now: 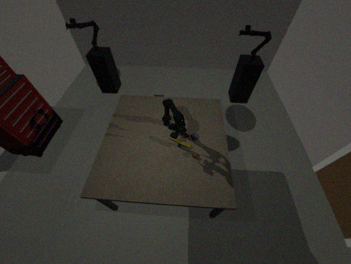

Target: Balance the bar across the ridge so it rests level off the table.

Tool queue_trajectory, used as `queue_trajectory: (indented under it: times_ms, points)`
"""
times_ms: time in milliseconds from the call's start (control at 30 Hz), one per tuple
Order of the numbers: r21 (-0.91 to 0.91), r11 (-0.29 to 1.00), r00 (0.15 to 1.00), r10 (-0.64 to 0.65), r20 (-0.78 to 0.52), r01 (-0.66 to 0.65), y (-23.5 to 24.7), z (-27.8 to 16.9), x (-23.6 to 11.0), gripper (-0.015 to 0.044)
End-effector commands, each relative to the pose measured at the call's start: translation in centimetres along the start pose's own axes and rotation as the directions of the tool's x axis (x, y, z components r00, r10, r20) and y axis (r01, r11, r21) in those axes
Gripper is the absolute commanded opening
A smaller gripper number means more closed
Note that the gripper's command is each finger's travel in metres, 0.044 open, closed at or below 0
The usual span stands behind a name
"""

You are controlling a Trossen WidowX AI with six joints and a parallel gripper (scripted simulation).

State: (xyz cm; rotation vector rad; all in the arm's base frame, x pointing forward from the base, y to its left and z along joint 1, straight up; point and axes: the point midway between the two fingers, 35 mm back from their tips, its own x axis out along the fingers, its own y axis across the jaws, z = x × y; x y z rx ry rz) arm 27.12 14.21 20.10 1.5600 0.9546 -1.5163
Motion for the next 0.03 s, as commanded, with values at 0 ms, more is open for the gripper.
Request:
queue_trajectory:
  times_ms: [0]
  points:
    - [0.0, 1.0, 1.0, 0.0, 0.0, 0.0, -0.01, 0.02, -0.07, 0.044]
